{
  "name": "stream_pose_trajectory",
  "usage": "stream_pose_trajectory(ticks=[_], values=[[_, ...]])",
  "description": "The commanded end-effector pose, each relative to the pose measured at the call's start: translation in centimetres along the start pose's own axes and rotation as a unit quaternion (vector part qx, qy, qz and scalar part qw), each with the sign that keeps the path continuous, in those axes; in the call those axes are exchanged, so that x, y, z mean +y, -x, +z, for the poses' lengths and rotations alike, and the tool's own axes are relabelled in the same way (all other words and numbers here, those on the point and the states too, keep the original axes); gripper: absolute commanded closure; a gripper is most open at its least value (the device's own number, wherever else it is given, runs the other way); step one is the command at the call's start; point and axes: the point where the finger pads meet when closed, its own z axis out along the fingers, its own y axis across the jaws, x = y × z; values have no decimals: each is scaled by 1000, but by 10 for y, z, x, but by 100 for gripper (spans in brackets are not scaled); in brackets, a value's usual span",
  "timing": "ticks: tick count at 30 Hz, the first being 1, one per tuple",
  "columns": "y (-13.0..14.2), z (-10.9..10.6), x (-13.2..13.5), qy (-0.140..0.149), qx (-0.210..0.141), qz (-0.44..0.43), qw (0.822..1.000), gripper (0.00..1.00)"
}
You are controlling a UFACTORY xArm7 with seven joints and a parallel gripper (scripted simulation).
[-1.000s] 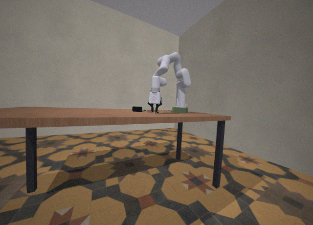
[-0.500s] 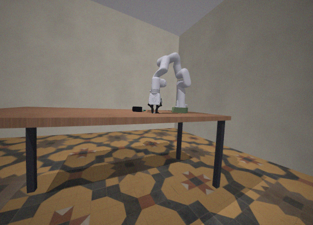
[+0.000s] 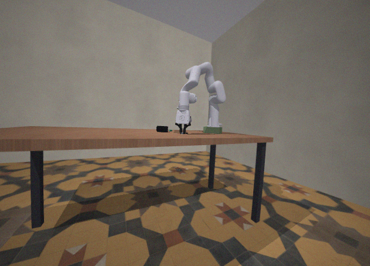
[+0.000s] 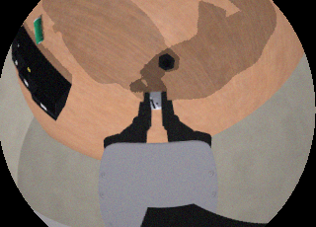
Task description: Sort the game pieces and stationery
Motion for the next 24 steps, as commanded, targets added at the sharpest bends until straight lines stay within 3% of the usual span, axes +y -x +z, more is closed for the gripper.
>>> stream_pose_trajectory(ticks=[1,19,24], values=[[1,-1,-1,-1,-1,0,1000,100],[1,-1,-1,-1,-2,0,1000,100],[1,-14,-1,-1,-1,0,1000,100]])
